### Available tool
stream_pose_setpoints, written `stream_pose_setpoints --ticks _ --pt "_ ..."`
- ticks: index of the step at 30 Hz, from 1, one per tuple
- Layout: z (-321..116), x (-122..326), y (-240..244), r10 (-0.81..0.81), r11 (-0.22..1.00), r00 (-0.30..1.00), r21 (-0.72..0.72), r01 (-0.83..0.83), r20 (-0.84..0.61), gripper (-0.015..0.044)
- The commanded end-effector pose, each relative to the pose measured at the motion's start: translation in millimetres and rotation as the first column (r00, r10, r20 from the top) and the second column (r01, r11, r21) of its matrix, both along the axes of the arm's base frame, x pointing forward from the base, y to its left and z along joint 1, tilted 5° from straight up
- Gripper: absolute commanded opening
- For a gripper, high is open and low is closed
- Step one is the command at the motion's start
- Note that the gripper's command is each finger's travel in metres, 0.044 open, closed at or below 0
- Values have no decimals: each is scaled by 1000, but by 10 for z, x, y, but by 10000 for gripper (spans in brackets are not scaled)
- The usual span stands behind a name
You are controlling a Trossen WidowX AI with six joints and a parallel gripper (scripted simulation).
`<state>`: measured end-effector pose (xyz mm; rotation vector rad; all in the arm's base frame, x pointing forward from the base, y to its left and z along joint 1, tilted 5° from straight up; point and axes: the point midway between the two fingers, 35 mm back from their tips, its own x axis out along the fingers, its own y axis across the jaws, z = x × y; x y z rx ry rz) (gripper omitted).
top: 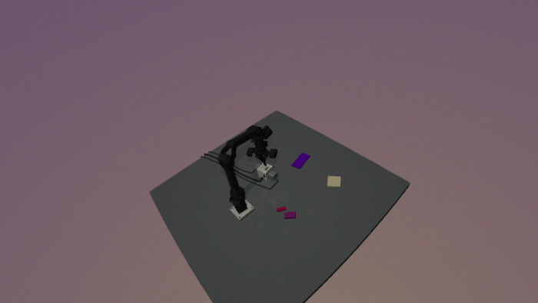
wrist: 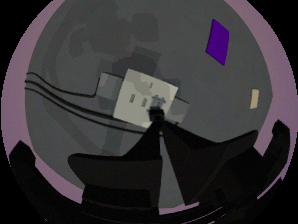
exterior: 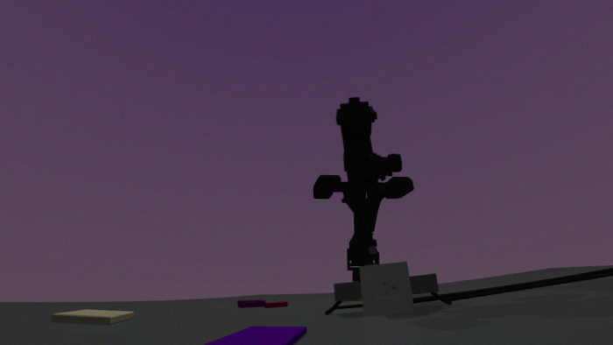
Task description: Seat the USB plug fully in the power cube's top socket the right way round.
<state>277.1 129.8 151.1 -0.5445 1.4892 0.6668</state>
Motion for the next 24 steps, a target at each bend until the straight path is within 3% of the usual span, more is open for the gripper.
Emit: stream_pose_setpoints --ticks 1,12,24 --pt "-2 0 0 111 994 994 3 -111 8 0" --pt "-2 0 0 388 922 921 8 -388 29 0" --pt "-2 0 0 652 757 756 5 -653 53 0"
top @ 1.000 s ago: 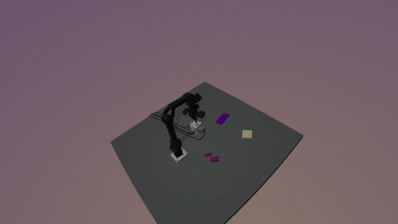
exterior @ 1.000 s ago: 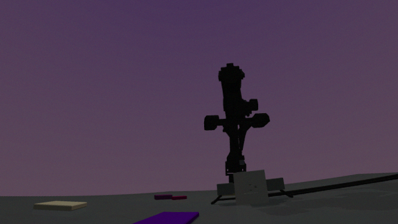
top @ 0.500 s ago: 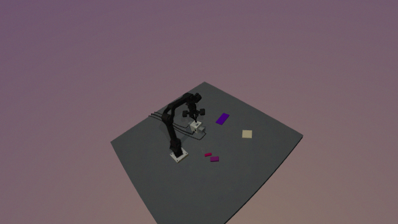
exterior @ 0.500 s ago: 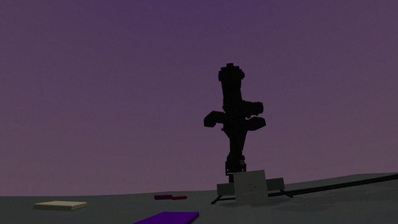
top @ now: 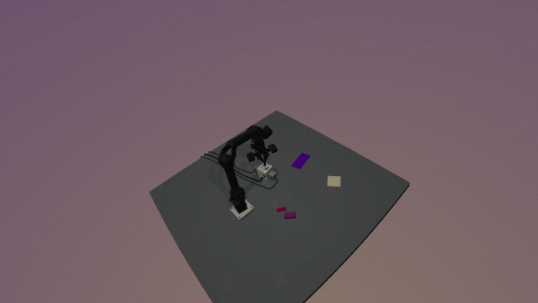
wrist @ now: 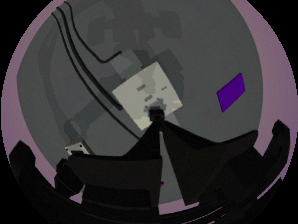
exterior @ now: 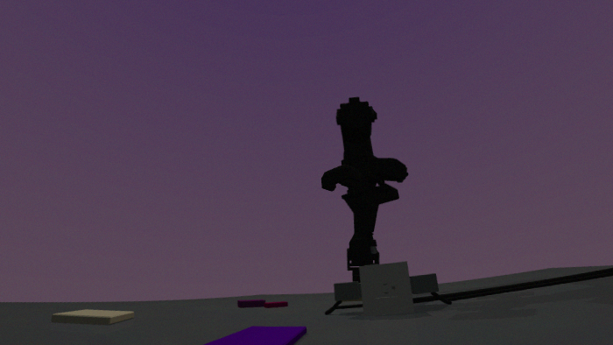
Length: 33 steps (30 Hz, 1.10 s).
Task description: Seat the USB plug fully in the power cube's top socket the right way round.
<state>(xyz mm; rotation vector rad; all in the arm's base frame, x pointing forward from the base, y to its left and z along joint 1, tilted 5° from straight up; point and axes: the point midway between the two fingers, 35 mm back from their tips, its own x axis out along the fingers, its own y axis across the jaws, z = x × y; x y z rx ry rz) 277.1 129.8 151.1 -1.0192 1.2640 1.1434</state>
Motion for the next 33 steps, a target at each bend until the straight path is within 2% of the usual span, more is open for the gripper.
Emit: stream_pose_setpoints --ticks 1,18,33 --pt "-2 0 0 111 994 994 3 -111 8 0" --pt "-2 0 0 522 852 852 8 -523 41 0" --pt "-1 1 0 530 848 847 7 -530 42 0"
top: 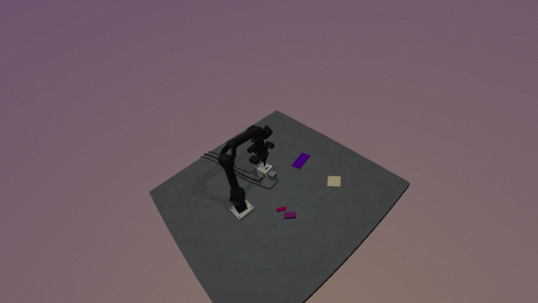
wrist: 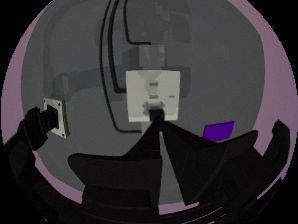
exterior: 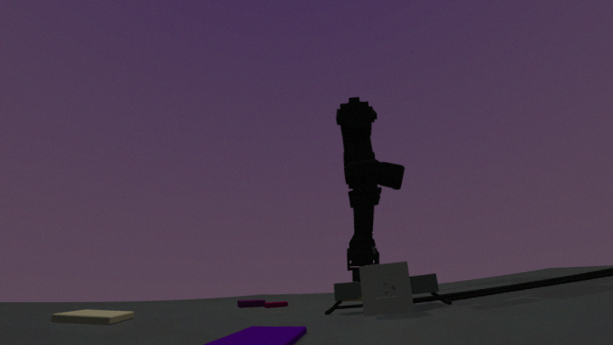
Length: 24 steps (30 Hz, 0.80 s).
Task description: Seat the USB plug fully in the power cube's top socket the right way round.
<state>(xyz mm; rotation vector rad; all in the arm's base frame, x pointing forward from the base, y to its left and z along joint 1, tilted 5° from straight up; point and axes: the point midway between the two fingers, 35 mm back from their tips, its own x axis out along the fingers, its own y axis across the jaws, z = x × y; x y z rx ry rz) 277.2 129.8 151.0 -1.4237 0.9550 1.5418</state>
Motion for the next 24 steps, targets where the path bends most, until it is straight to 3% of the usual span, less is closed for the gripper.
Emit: stream_pose_setpoints --ticks 1,24 --pt "-2 0 -1 -1 1000 1000 -1 1 0 0" --pt "-30 5 -8 -7 1000 1000 -9 7 4 0"
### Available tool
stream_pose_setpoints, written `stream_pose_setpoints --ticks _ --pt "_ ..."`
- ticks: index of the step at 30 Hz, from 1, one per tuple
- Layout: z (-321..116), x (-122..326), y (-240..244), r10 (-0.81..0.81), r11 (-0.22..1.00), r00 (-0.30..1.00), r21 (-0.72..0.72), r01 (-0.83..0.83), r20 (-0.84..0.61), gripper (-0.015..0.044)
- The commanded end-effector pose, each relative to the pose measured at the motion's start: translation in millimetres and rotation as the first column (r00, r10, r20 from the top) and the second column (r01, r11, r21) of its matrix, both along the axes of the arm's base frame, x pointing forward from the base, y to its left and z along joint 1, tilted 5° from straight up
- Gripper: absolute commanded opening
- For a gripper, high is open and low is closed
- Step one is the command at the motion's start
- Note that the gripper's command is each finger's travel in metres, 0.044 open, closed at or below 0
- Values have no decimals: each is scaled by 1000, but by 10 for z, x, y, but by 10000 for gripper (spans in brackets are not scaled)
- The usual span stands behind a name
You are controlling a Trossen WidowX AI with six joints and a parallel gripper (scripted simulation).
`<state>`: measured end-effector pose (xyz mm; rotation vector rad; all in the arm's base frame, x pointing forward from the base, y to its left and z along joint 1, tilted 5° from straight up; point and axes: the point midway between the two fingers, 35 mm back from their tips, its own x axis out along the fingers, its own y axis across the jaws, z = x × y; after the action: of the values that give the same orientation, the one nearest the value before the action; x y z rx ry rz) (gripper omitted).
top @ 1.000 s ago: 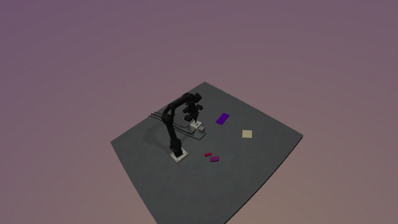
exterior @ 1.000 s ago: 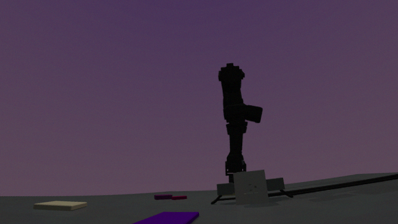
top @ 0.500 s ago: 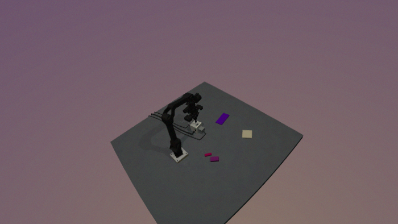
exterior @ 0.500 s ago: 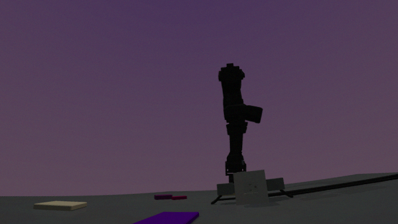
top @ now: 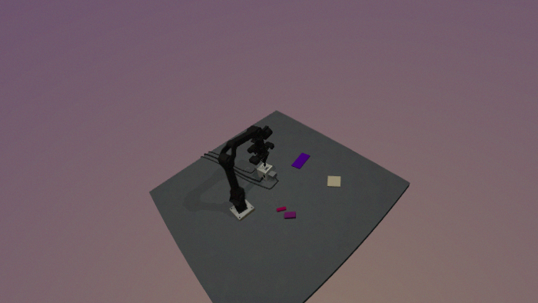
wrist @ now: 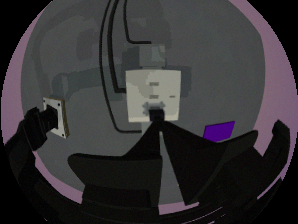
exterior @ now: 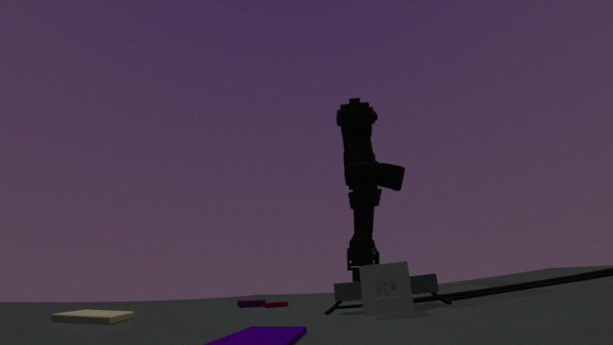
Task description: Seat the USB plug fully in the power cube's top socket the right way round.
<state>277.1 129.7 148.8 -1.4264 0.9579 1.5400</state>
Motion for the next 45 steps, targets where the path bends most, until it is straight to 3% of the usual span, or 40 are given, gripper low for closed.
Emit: stream_pose_setpoints --ticks 1,45 --pt "-9 5 -7 -7 1000 1000 -6 7 3 0" --pt "-63 14 -21 -18 1000 1000 -22 18 9 0"
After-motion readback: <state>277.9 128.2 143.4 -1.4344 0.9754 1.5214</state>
